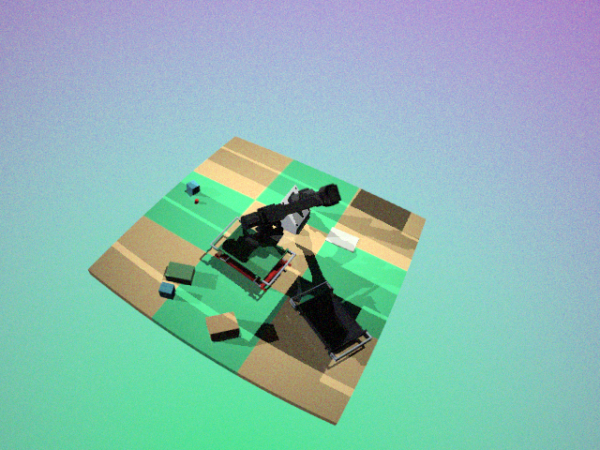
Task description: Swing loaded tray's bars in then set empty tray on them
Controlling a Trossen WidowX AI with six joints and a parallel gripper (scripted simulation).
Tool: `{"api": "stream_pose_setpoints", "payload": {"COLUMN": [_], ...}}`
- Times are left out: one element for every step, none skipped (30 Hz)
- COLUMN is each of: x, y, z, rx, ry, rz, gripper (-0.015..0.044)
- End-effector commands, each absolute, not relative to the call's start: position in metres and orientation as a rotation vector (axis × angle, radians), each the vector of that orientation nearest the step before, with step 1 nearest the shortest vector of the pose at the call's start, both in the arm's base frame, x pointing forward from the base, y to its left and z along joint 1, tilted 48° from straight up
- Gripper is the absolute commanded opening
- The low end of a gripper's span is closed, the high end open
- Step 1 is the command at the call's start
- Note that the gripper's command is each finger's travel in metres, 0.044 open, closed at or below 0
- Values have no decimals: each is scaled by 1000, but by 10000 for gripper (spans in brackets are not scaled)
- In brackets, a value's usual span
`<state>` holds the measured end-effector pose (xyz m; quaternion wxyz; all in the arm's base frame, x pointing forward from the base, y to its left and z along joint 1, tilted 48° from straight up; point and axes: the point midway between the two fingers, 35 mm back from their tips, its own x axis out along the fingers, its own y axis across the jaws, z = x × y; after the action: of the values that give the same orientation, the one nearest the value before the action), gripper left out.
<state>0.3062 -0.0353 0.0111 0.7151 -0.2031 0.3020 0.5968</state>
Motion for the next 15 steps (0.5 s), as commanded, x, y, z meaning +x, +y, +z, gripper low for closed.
{"api": "stream_pose_setpoints", "payload": {"x": [303, 303, 303, 303, 303, 303, 303, 303, 303, 303, 306, 306, 305, 305, 304], "y": [-30, -30, -30, -30, -30, -30, -30, -30, -30, -30, -35, -34, -33, -32, -30], "z": [10, 10, 10, 10, 10, 10, 10, 10, 10, 10, 11, 10, 10, 9, 9], "rx": [-441, -441, -441, -441, -441, -441, -441, -441, -441, -441, -449, -449, -448, -447, -446], "ry": [677, 677, 677, 677, 677, 677, 677, 677, 677, 677, 669, 670, 670, 671, 672], "rz": [1340, 1340, 1340, 1340, 1340, 1340, 1340, 1340, 1340, 1340, 1322, 1323, 1325, 1327, 1329], "gripper": [0, 0, 0, 0, 0, 0, 0, 0, 0, 0, 0, 0, 0, 0, 0]}}
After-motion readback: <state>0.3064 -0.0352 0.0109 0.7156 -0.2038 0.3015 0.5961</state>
